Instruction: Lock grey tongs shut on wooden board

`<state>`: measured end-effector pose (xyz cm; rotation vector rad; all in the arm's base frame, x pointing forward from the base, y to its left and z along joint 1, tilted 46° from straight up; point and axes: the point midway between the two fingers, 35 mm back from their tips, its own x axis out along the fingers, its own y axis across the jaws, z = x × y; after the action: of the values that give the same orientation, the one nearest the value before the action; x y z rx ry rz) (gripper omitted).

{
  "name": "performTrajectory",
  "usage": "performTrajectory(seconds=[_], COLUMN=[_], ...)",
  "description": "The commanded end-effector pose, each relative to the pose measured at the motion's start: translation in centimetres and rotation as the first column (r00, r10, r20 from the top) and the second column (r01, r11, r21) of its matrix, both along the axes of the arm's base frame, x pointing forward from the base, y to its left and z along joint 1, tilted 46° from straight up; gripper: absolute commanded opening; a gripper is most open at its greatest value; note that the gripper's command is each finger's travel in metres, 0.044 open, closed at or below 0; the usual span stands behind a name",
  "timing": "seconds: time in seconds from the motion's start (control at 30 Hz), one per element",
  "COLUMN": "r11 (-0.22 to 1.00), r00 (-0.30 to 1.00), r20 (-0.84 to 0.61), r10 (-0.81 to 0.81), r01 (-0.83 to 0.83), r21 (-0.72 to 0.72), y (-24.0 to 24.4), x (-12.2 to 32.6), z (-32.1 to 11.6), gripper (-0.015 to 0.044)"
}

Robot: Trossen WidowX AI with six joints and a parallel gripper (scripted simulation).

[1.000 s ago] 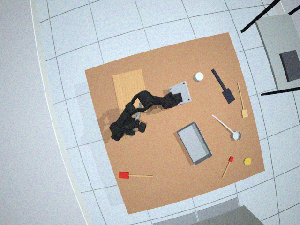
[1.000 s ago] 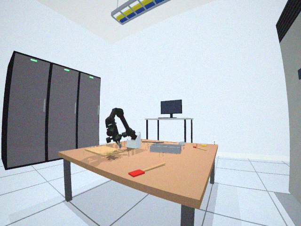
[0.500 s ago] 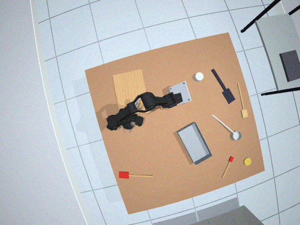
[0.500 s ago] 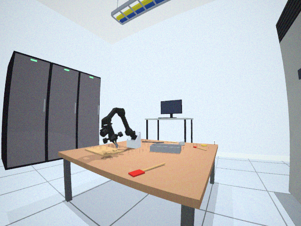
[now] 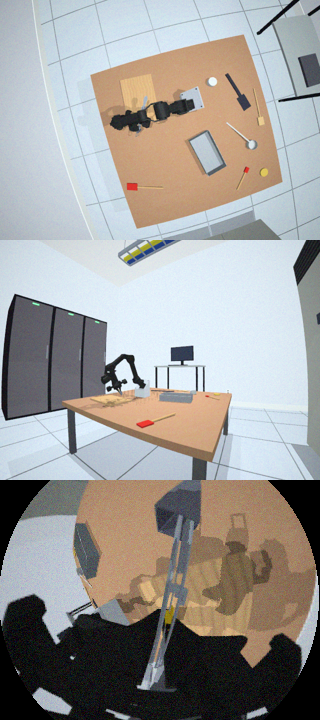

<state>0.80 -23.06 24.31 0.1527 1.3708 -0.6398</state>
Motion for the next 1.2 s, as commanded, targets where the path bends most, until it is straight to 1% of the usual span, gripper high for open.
performTrajectory(seconds=[0.0, 0.6, 1.17], r11=[1.000, 0.990, 0.959], r00=[1.000, 0.996, 0.990], r20=[0.015, 0.042, -0.001], r10=[0.020, 0.085, 0.139], r01=[-0.020, -0.079, -0.134], r21=[-0.016, -0.118, -0.250], y=[0.1, 0.8, 2.2], x=[-0.8, -5.0, -8.8], z=[0.2, 1.0, 2.1], gripper=[-0.0150, -0.0150, -0.0150])
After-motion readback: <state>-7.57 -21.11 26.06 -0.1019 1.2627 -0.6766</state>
